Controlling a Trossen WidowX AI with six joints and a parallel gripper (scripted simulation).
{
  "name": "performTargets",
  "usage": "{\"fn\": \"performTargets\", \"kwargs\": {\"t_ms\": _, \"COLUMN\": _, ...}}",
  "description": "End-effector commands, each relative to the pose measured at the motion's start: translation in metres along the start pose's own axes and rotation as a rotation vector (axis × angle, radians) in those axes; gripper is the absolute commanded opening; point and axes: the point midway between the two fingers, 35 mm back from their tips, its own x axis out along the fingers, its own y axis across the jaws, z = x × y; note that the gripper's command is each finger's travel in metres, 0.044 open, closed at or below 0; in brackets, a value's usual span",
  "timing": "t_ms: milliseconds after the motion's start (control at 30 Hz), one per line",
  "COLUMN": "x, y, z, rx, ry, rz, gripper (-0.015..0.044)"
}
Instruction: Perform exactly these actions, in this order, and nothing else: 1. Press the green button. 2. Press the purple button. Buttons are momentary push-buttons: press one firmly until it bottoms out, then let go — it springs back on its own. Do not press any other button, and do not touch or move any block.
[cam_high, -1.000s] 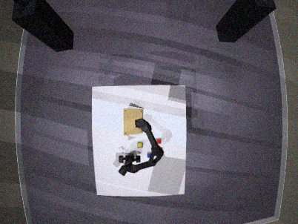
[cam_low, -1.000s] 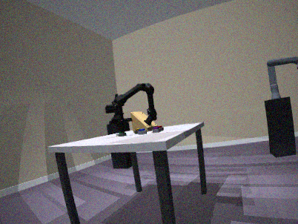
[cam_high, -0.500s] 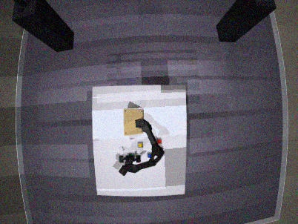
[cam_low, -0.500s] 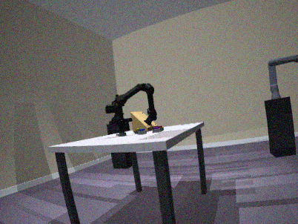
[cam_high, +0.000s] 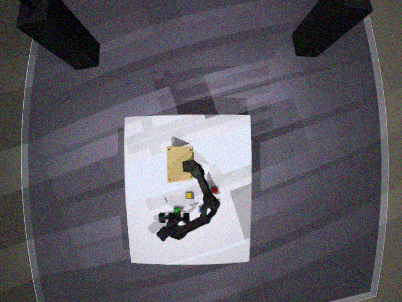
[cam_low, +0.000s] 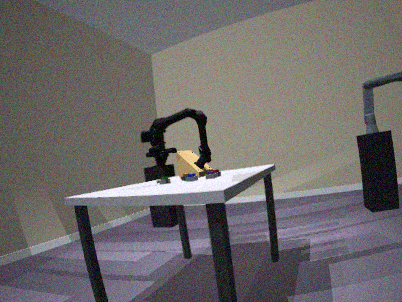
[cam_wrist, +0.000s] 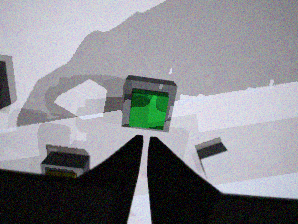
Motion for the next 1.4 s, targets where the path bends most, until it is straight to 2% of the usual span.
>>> {"fn": "performTargets", "kwargs": {"t_ms": 0, "x": -0.033, "y": -0.002, "z": -0.002, "rx": -0.002, "ry": -0.01, "rz": -0.009, "gripper": 0.002}}
{"fn": "performTargets", "kwargs": {"t_ms": 200, "x": -0.034, "y": 0.011, "z": 0.001, "rx": 0.0, "ry": -0.01, "rz": -0.014, "gripper": 0.002}}
{"fn": "performTargets", "kwargs": {"t_ms": 467, "x": -0.038, "y": 0.138, "z": 0.007, "rx": 0.007, "ry": -0.014, "rz": -0.033, "gripper": 0.002}}
{"fn": "performTargets", "kwargs": {"t_ms": 800, "x": -0.031, "y": 0.27, "z": -0.044, "rx": 0.001, "ry": -0.008, "rz": 0.002, "gripper": 0.002}}
{"fn": "performTargets", "kwargs": {"t_ms": 1100, "x": -0.029, "y": 0.272, "z": -0.045, "rx": 0.001, "ry": -0.008, "rz": 0.003, "gripper": 0.002}}
{"fn": "performTargets", "kwargs": {"t_ms": 1267, "x": 0.022, "y": 0.272, "z": -0.044, "rx": 0.0, "ry": -0.009, "rz": 0.004, "gripper": 0.002}}
{"fn": "performTargets", "kwargs": {"t_ms": 1367, "x": 0.03, "y": 0.273, "z": -0.045, "rx": 0.0, "ry": -0.009, "rz": 0.006, "gripper": 0.002}}
